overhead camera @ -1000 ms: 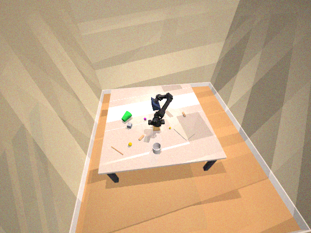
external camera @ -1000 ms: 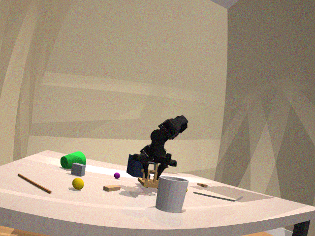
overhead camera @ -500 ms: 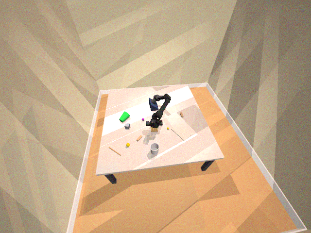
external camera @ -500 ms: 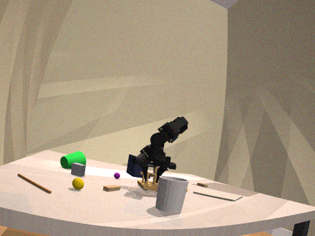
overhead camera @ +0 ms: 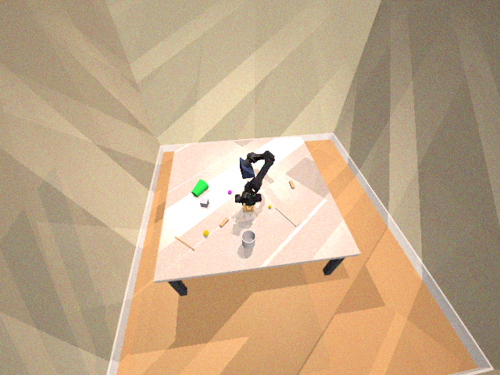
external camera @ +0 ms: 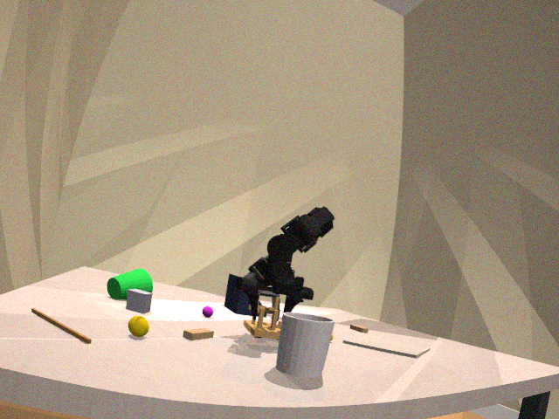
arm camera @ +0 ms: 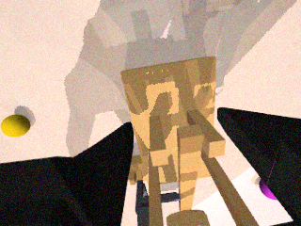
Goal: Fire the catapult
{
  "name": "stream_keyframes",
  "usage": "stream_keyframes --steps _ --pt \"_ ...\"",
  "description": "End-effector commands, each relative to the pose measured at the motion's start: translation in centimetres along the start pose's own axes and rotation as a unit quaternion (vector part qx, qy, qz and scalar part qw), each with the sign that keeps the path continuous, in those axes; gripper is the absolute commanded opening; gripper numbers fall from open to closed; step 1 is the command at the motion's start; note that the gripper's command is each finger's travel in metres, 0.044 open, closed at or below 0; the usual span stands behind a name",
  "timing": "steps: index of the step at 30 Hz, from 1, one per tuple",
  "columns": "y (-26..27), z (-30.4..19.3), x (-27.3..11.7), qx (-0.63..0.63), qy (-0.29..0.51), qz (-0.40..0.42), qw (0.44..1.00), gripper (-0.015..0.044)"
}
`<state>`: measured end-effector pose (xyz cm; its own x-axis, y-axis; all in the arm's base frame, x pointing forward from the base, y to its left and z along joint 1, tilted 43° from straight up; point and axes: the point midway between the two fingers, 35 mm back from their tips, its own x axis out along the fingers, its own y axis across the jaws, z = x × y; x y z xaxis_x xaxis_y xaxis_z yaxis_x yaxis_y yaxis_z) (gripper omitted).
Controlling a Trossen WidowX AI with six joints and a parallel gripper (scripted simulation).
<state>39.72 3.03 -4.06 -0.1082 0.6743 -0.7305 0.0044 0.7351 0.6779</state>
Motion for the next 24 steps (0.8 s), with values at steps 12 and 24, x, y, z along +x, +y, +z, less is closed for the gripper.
stream_keyframes --steps 12,24 --pt "-0.3 0.2 -8.5 0.002 -0.008 -0.002 1.0 0.044" --pt "-0.3 -0.4 -14.1 0.057 -0.029 -0.002 0.998 0.044"
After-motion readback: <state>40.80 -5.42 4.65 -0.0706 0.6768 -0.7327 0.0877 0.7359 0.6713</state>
